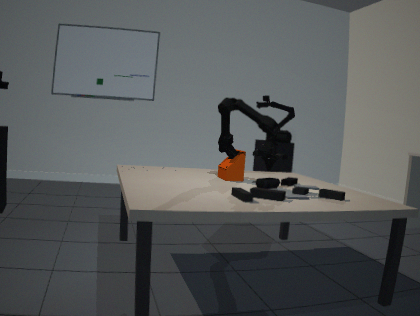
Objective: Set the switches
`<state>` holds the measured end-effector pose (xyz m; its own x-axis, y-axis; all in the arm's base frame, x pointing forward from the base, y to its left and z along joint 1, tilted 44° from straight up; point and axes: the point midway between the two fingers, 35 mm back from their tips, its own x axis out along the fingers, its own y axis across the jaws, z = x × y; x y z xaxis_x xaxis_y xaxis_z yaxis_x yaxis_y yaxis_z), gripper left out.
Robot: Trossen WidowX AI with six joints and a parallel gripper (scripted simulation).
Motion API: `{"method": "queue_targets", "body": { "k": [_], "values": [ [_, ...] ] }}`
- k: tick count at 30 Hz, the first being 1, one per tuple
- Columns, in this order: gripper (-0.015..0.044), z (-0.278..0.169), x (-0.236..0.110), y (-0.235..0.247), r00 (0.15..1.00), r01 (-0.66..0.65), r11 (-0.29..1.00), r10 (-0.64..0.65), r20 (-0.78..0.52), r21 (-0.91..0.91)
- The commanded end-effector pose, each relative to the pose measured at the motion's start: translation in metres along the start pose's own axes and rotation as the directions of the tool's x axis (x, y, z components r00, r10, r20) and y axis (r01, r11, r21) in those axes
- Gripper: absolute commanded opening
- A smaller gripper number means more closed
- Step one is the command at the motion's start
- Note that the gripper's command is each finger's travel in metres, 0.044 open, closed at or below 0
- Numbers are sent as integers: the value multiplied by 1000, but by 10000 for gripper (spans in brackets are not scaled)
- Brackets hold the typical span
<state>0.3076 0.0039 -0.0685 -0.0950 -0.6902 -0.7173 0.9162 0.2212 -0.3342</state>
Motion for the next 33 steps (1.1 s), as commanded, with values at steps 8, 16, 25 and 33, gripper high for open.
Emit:
{"method": "queue_targets", "body": {
  "k": [8, 16, 25, 33],
  "values": [
    [0, -2, -1, 2, 1000, 0, 1000, 0, 0, -2],
    [0, -2, -1, 2, 1000, 1, 1000, -1, 2, -6],
    [0, -1, 5, 19, 998, 59, 998, -59, 1, -3],
    [0, -1, 20, 44, 987, 160, 987, -160, -2, 6]
  ]
}}
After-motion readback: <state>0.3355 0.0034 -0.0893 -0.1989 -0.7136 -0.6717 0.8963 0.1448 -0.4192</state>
